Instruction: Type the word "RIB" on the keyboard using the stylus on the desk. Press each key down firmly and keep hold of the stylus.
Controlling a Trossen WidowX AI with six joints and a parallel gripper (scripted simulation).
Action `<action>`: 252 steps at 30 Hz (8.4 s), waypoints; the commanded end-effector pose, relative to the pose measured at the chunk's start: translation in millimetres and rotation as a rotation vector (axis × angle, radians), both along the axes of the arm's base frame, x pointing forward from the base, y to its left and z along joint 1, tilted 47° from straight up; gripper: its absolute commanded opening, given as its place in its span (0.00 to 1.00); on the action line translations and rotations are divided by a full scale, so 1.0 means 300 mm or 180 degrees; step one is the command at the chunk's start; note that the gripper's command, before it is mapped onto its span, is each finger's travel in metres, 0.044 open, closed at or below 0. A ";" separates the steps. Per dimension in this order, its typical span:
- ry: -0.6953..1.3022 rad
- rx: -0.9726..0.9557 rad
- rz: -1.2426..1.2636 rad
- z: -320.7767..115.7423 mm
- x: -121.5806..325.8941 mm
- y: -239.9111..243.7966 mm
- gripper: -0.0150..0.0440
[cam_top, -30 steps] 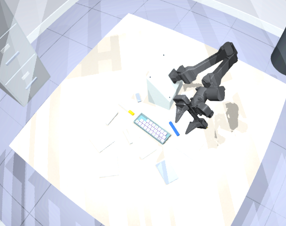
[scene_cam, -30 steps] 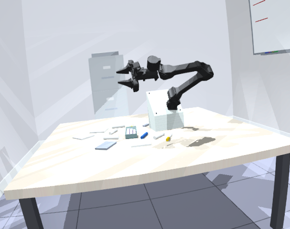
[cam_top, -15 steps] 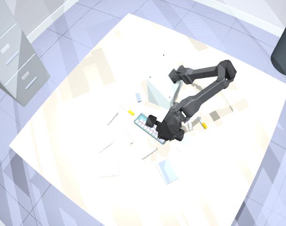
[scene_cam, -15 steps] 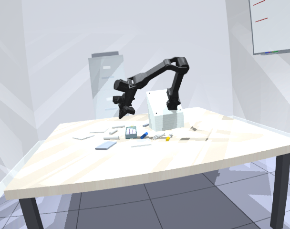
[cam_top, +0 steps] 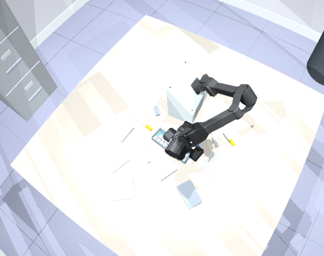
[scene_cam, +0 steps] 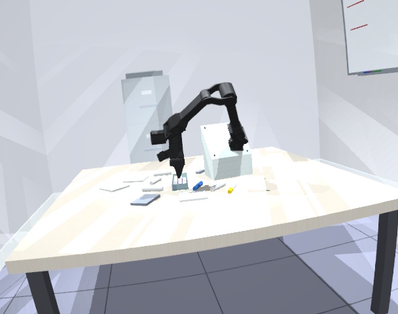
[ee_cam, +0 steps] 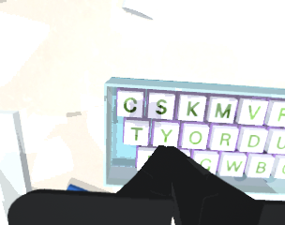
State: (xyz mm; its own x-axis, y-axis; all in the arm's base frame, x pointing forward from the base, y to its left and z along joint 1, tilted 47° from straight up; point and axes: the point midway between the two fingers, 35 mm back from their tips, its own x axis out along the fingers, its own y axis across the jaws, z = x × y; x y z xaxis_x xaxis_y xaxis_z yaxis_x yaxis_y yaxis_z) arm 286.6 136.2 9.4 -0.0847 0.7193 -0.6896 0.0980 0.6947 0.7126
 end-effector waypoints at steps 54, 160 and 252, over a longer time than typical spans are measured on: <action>0.0053 -0.0014 -0.0012 -0.153 -0.123 -0.157 0.25; 0.3656 -0.2246 -0.4712 0.124 -0.250 0.039 0.51; 0.3643 -0.2238 -0.4709 0.034 -0.254 0.136 0.25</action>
